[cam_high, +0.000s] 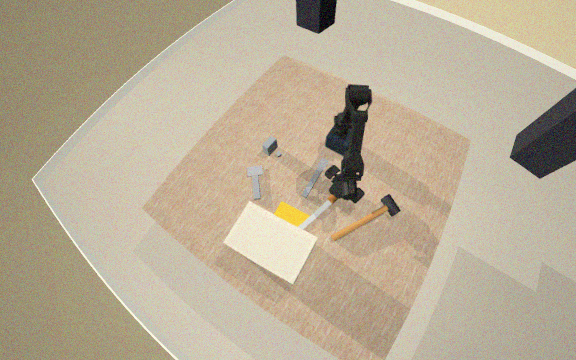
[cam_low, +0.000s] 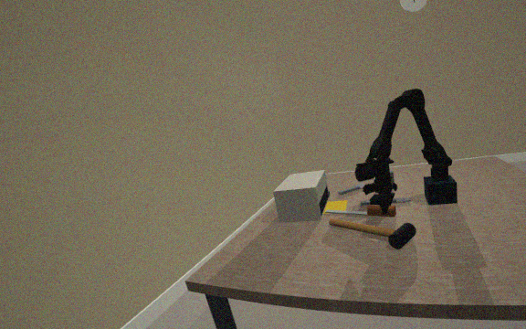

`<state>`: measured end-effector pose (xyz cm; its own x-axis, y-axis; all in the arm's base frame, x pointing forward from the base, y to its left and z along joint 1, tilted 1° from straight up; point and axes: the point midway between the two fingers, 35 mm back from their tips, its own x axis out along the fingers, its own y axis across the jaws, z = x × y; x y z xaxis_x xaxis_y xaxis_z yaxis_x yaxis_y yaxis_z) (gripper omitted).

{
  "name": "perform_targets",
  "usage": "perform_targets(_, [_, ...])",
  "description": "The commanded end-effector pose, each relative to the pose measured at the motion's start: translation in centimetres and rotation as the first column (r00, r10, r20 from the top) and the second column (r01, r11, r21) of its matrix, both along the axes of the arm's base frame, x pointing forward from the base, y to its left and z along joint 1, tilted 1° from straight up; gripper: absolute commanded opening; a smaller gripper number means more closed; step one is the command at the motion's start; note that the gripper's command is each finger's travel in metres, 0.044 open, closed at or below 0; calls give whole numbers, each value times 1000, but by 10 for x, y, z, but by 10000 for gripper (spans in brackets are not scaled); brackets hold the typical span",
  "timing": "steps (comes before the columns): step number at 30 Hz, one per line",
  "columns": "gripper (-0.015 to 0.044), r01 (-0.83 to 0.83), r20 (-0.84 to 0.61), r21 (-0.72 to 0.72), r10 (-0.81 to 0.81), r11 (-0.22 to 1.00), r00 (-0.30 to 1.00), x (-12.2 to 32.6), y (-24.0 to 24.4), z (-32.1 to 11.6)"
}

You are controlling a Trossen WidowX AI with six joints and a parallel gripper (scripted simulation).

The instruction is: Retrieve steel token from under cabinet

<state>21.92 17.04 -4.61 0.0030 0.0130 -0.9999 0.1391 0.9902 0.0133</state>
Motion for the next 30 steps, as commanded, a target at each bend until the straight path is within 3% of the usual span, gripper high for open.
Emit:
perform_targets(1, [0, 1, -7, -2, -1, 1000, 1000, -9, 1, -1])
perform_targets(30, [0, 182, -6, -1, -182, 983, 983, -4, 1, 2])
